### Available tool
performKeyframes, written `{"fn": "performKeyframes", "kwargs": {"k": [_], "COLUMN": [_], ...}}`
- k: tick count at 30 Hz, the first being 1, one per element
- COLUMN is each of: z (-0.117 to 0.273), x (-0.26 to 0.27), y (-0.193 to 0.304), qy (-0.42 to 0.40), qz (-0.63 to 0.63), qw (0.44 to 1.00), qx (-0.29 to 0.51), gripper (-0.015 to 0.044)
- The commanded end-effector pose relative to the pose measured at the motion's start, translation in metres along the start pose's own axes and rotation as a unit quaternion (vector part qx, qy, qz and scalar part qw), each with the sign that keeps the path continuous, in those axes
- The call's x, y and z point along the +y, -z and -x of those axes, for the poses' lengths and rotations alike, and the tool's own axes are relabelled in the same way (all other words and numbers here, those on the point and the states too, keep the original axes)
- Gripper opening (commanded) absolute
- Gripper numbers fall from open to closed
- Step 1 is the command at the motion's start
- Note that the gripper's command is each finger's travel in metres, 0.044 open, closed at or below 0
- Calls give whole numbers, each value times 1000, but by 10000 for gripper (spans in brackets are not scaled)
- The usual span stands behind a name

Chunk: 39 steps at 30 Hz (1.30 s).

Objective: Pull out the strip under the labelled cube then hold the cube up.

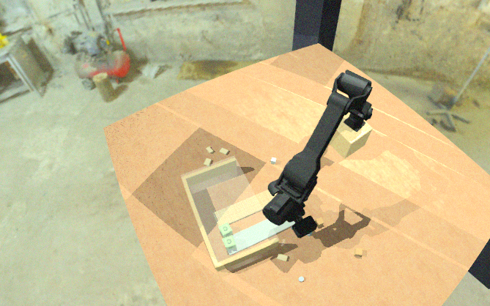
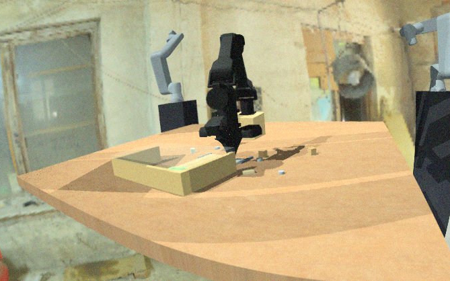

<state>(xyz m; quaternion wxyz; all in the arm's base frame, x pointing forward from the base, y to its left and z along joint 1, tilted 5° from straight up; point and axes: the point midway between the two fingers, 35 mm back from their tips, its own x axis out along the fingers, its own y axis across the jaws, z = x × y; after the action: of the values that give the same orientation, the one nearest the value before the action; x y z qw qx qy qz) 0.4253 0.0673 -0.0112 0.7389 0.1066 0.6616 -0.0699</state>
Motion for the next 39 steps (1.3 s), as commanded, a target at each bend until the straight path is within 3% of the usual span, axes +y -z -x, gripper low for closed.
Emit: {"fn": "performKeyframes", "kwargs": {"k": [1, 39], "z": [-1, -4], "x": [0, 1], "y": [-1, 32], "qy": [1, 1], "qz": [-2, -2], "qw": [1000, 1000], "qx": [-3, -1], "gripper": [0, 0]}}
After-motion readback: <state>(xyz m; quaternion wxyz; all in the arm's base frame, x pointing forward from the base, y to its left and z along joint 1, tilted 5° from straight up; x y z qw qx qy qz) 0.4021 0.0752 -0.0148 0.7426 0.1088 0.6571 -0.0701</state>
